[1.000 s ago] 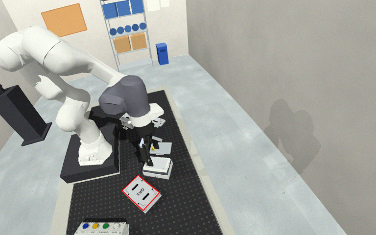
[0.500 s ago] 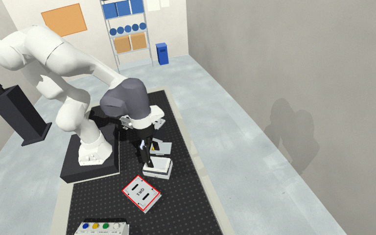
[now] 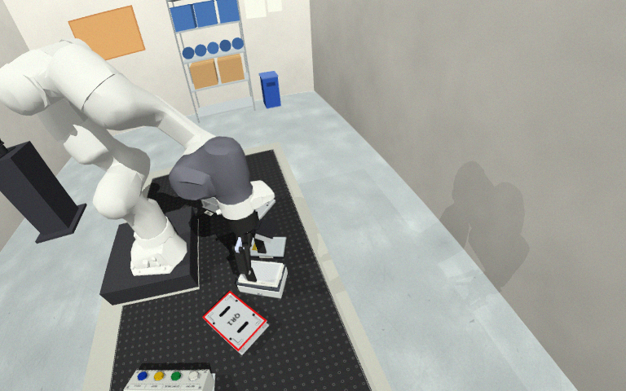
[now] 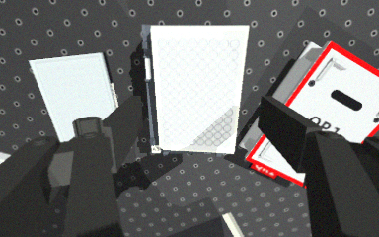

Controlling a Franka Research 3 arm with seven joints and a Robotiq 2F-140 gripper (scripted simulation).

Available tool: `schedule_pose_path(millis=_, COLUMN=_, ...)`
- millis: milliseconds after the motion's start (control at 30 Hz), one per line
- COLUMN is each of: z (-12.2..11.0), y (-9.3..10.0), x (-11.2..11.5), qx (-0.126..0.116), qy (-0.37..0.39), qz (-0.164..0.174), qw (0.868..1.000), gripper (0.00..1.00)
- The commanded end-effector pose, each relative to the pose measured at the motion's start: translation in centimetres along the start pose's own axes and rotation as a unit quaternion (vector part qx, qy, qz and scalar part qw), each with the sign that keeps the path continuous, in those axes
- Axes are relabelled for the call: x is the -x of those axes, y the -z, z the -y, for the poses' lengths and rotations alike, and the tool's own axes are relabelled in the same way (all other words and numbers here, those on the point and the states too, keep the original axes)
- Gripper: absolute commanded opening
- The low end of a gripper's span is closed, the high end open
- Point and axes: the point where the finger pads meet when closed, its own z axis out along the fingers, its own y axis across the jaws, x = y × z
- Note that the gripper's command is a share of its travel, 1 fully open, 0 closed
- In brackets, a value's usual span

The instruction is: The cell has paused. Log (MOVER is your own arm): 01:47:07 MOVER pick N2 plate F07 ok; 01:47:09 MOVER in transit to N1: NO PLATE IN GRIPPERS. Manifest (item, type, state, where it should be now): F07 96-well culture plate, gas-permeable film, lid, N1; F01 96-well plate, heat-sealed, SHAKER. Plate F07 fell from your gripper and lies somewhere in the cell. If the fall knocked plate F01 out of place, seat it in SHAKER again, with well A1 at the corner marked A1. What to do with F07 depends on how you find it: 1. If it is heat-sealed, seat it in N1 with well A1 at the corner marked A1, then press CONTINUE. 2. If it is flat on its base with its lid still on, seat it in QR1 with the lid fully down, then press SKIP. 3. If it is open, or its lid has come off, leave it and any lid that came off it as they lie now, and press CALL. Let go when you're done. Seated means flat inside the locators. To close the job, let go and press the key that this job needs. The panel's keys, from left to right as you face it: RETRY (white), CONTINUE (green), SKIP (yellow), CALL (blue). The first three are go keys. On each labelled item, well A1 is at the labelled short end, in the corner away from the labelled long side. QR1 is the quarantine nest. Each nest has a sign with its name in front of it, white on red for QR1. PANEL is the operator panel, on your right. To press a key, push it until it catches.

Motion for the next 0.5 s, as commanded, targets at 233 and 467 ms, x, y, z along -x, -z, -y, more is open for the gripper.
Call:
schedule_pose_path(millis=233, z=0.10, y=-0.88, x=-0.32, qx=-0.002, qy=0.002, qz=-0.005, qw=1.000, gripper=0.70)
schedule_pose_path(millis=467, z=0.10, y=-1.10, x=-0.32, qx=-0.002, qy=0.002, qz=-0.005, qw=1.000, gripper=0.70)
